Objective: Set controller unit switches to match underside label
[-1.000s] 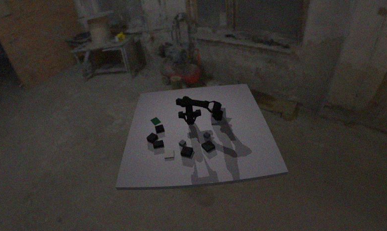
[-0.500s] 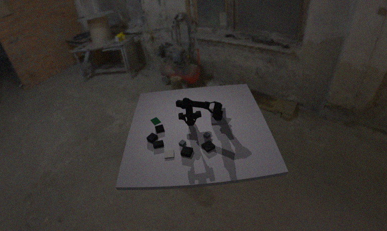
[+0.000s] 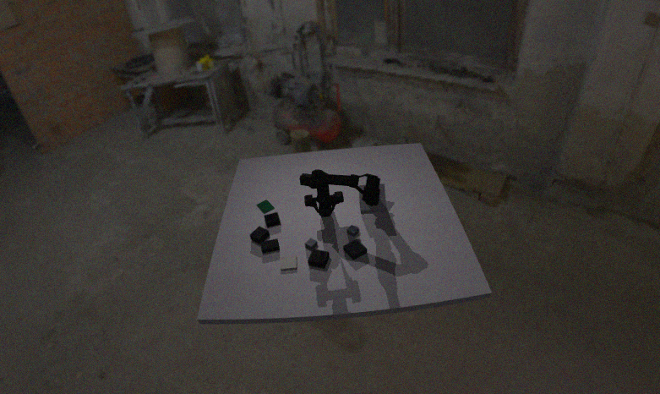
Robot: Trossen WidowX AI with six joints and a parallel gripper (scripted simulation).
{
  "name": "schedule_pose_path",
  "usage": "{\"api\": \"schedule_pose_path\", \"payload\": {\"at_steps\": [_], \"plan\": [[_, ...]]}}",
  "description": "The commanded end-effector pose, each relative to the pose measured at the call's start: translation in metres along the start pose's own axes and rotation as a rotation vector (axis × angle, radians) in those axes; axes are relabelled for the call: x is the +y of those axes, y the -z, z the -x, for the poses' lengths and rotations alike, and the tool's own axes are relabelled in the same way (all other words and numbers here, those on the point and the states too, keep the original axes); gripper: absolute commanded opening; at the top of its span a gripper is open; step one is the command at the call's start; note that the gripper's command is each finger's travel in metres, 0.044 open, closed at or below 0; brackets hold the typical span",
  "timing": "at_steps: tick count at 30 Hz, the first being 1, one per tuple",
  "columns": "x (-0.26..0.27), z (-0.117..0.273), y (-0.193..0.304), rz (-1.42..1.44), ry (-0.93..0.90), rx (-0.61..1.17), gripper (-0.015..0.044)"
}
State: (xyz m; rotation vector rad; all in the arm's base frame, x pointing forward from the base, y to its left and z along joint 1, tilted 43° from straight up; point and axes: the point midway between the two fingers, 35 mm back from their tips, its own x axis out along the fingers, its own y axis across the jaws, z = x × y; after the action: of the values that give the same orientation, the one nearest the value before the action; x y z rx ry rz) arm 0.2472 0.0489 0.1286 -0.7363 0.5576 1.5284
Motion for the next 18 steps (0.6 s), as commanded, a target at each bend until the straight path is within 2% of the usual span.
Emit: {"api": "schedule_pose_path", "payload": {"at_steps": [1, 18], "plan": [[0.0010, -0.0038, -0.0008, -0.009, -0.003, -0.001, 0.0338], [0.0010, -0.0134, -0.0097, -0.009, -0.003, -0.002, 0.0338]]}}
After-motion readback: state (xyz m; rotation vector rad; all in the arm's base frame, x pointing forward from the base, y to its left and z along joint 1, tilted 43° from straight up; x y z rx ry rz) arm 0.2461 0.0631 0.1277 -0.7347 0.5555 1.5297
